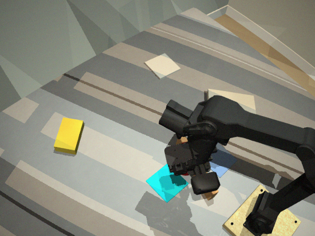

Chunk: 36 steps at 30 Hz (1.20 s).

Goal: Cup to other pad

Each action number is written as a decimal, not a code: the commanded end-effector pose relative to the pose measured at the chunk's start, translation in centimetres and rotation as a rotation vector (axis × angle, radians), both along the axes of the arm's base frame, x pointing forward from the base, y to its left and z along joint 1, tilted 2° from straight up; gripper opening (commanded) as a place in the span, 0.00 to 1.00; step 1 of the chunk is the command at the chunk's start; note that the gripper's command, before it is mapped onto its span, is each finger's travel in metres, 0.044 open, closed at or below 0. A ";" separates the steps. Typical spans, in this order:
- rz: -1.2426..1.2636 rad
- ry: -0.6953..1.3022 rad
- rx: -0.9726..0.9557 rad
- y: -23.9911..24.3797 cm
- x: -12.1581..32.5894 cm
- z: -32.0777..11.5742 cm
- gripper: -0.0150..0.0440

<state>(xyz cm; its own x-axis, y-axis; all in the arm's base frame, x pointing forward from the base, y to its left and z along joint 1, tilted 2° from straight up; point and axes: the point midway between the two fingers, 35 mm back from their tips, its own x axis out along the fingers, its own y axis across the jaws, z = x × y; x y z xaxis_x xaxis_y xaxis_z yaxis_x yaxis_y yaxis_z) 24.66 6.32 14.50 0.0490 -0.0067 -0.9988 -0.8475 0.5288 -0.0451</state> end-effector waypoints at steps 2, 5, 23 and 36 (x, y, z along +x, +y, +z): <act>-0.006 -0.001 -0.002 0.9 0.4 0.0 0.25; -0.006 -0.001 -0.001 1.6 0.6 0.0 0.25; -0.006 -0.002 0.001 3.8 1.2 -0.5 0.25; -0.006 -0.002 0.001 3.9 1.4 -2.0 0.25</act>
<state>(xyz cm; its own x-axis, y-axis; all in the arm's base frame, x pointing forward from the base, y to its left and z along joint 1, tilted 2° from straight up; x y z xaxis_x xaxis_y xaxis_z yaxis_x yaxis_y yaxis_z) 26.03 10.24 12.96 0.0541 -0.0015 -0.9985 -0.8477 0.5284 -0.0467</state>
